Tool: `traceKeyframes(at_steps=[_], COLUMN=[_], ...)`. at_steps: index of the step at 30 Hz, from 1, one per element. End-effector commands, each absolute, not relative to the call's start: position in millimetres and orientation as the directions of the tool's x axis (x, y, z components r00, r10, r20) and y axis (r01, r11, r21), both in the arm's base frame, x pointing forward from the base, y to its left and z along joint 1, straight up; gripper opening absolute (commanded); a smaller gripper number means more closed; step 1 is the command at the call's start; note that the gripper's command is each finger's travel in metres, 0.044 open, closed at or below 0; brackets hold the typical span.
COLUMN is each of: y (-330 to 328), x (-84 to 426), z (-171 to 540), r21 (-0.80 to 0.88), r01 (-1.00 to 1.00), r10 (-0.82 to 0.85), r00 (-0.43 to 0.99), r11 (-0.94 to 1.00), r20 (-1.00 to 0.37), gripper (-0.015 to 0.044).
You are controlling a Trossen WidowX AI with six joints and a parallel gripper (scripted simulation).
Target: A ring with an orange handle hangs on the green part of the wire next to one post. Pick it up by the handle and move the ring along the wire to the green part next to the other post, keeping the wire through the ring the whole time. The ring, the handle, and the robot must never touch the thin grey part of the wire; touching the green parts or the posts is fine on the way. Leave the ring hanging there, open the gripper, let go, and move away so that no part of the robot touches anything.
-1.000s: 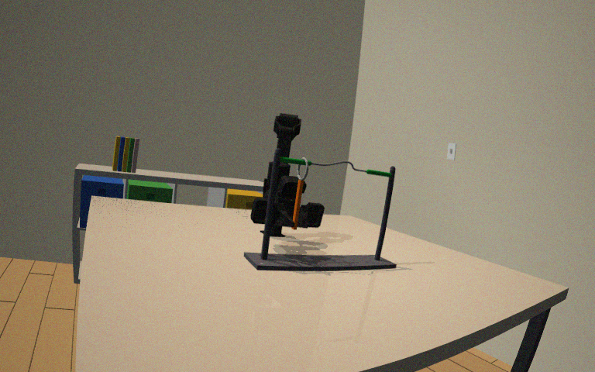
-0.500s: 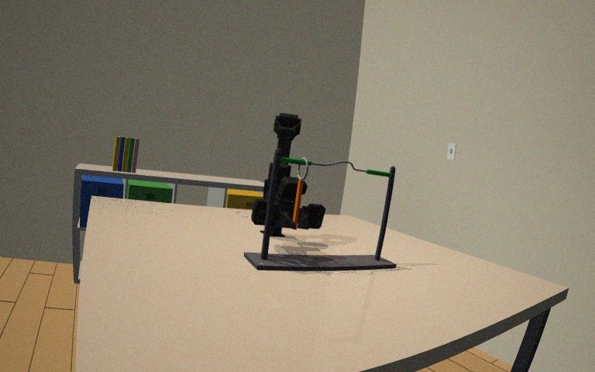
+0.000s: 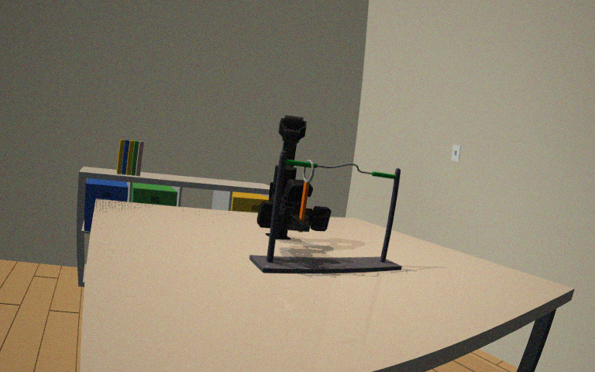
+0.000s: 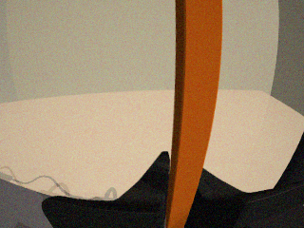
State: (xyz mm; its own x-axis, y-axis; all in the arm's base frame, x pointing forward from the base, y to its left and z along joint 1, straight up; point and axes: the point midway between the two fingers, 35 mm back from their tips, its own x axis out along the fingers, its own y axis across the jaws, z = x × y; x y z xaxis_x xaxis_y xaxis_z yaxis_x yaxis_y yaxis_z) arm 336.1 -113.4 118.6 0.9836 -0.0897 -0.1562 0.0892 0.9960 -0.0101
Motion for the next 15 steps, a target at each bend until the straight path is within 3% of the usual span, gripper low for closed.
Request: traceKeyframes(at_steps=[1, 3, 15], y=[-113.4, -113.4, -113.4], x=[336.1, 336.1, 336.2], z=[118.5, 118.5, 118.8], r21=[-0.010, -0.010, -0.010], r01=[0.089, 0.089, 0.089], r10=[-0.090, -0.090, -0.090], r00=[0.984, 0.984, 0.984], r11=[0.996, 0.996, 0.996], r20=[-0.156, -0.156, -0.156], gripper=[-0.0102, -0.0150, -0.0150])
